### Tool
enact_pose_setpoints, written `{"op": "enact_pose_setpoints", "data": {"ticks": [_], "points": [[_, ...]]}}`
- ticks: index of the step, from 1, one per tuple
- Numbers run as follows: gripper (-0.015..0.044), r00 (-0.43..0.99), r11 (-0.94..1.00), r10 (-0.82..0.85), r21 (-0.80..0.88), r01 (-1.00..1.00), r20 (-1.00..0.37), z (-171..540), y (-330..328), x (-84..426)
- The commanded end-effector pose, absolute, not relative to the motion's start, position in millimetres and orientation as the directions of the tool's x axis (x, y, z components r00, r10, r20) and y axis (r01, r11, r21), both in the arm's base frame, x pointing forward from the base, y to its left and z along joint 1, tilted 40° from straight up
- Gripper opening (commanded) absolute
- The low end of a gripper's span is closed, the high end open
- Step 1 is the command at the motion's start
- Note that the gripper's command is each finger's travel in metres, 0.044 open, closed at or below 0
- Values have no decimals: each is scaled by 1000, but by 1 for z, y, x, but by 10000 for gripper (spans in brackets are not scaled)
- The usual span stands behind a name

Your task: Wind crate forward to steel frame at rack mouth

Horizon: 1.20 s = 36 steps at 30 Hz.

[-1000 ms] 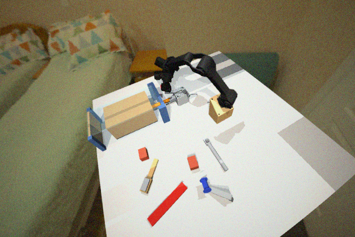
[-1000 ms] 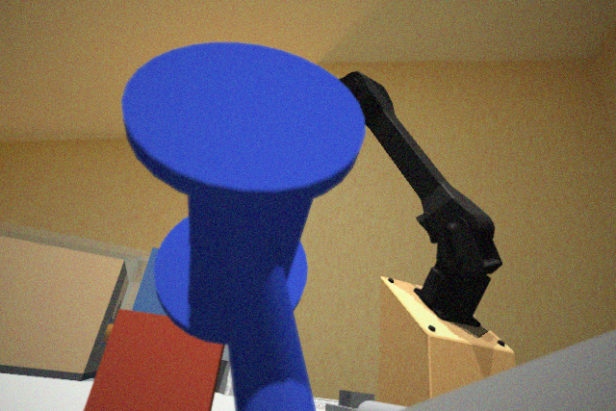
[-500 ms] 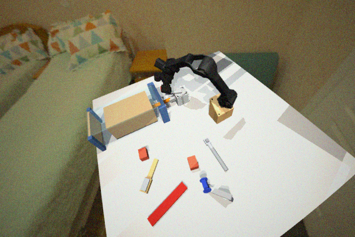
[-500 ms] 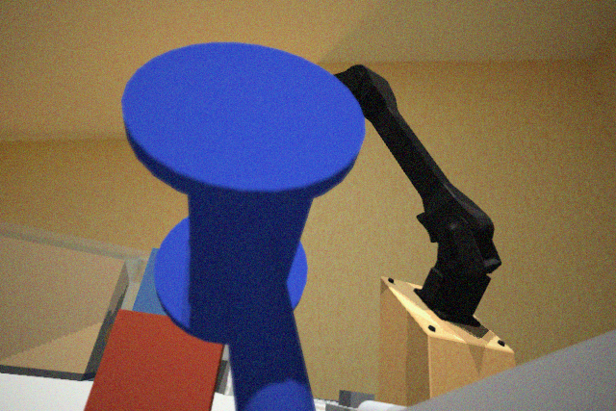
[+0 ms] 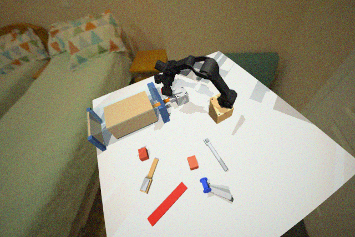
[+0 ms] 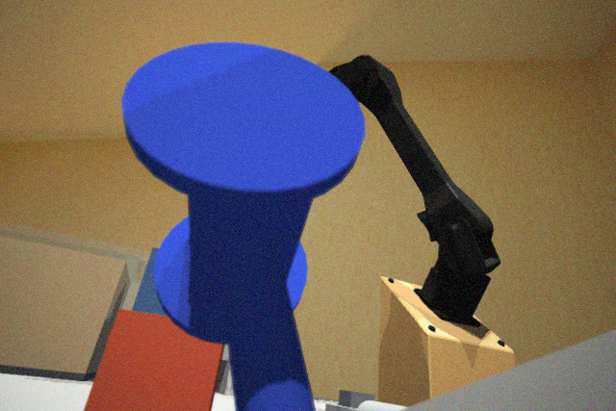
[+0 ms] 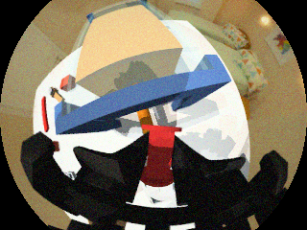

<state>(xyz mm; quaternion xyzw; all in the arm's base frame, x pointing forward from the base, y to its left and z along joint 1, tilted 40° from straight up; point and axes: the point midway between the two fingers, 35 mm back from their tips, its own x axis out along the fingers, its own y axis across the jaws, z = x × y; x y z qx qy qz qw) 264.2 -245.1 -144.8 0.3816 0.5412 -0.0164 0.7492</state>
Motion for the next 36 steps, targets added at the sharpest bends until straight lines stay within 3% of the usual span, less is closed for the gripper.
{"op": "enact_pose_setpoints", "data": {"ticks": [1, 36], "points": [[0, 412, 690, 417, 577, 436, -810, -139, -231, 265], [0, 412, 689, 419, 579, 437, -809, -117, -203, 259]]}}
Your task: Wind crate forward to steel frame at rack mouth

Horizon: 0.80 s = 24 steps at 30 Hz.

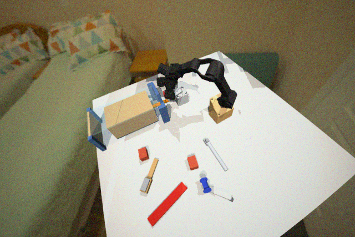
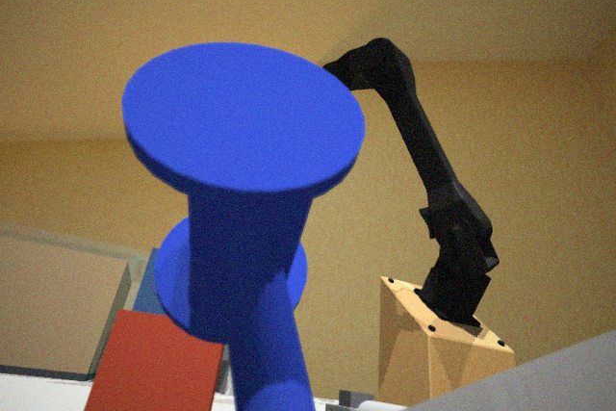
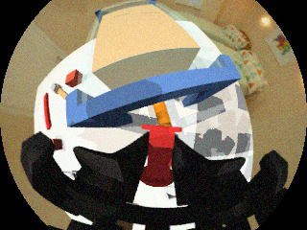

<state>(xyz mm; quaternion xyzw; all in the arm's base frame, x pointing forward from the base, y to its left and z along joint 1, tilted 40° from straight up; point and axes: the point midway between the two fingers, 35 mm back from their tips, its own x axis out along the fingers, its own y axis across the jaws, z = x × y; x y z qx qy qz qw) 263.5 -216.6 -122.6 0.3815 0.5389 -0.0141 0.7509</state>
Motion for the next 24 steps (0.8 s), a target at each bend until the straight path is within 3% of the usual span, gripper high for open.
{"op": "enact_pose_setpoints", "data": {"ticks": [1, 24], "points": [[0, 411, 689, 419, 579, 437, -809, -117, -202, 259], [0, 411, 688, 421, 580, 437, -809, -104, -185, 247]]}}
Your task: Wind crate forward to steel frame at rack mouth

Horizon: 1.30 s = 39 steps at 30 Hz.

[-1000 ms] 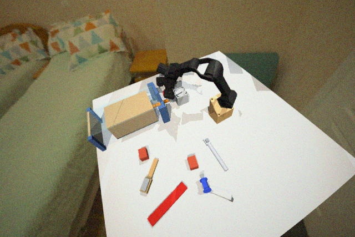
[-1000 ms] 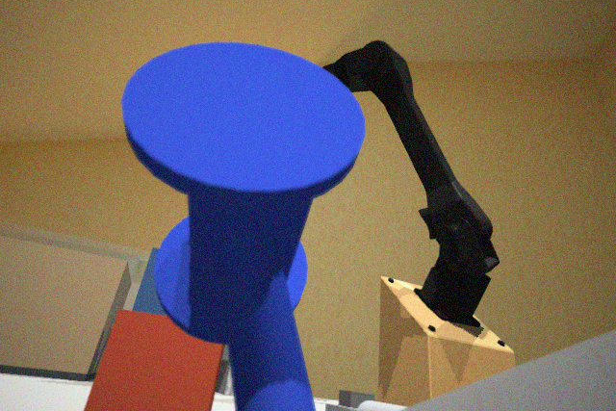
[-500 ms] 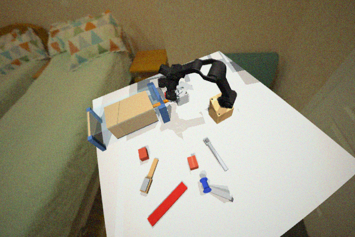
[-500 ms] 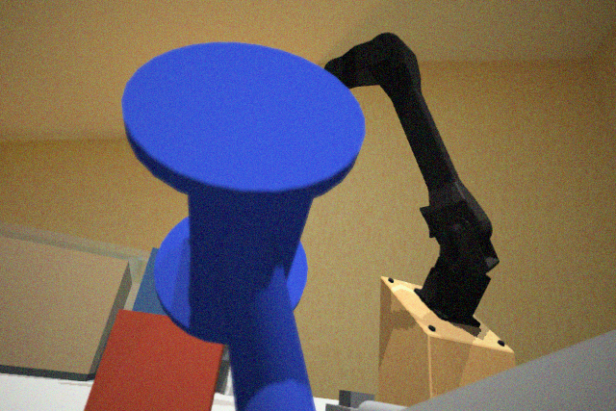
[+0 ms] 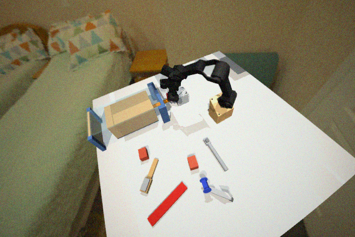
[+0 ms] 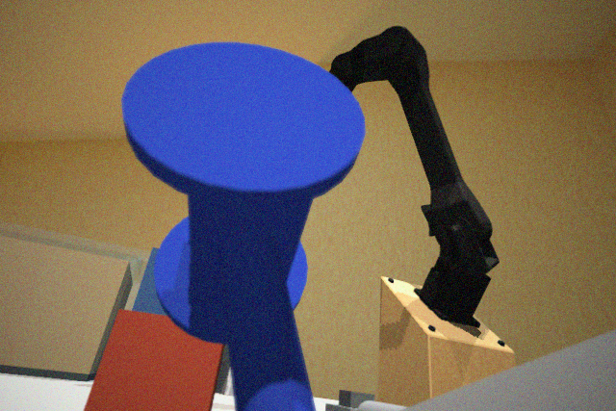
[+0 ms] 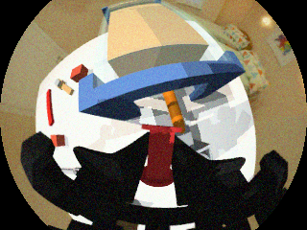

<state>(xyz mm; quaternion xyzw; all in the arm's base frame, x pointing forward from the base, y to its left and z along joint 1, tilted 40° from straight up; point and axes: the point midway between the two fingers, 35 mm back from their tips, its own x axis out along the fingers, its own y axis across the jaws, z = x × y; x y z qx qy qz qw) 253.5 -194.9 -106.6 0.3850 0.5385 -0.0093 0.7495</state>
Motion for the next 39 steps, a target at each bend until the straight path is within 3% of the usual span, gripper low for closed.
{"op": "enact_pose_setpoints", "data": {"ticks": [1, 39], "points": [[0, 411, 688, 421, 580, 437, -809, -103, -184, 247], [0, 409, 687, 422, 580, 439, -809, -87, -162, 218]]}}
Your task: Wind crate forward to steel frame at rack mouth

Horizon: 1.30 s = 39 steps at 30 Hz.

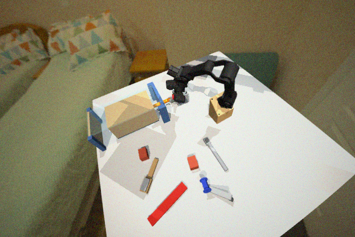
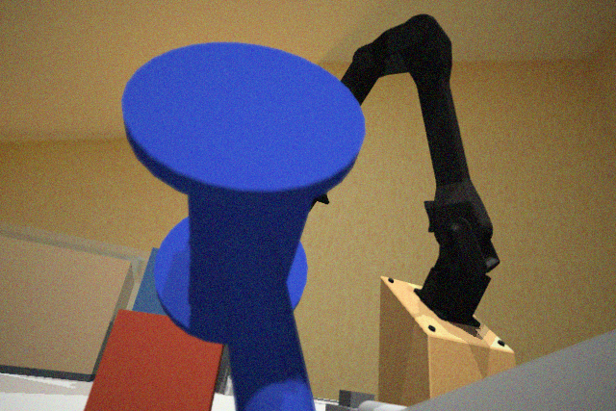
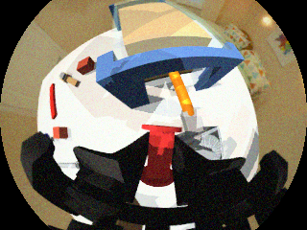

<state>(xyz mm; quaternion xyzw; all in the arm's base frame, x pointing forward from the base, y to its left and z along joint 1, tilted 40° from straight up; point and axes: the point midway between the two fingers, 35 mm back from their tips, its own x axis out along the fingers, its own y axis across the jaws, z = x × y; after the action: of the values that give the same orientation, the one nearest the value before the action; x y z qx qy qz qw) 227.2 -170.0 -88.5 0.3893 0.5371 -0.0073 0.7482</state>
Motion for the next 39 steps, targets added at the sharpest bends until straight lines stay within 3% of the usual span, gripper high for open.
{"op": "enact_pose_setpoints", "data": {"ticks": [1, 39], "points": [[0, 409, 687, 422, 580, 439, -809, -87, -162, 217], [0, 406, 686, 422, 579, 441, -810, -80, -151, 179]]}}
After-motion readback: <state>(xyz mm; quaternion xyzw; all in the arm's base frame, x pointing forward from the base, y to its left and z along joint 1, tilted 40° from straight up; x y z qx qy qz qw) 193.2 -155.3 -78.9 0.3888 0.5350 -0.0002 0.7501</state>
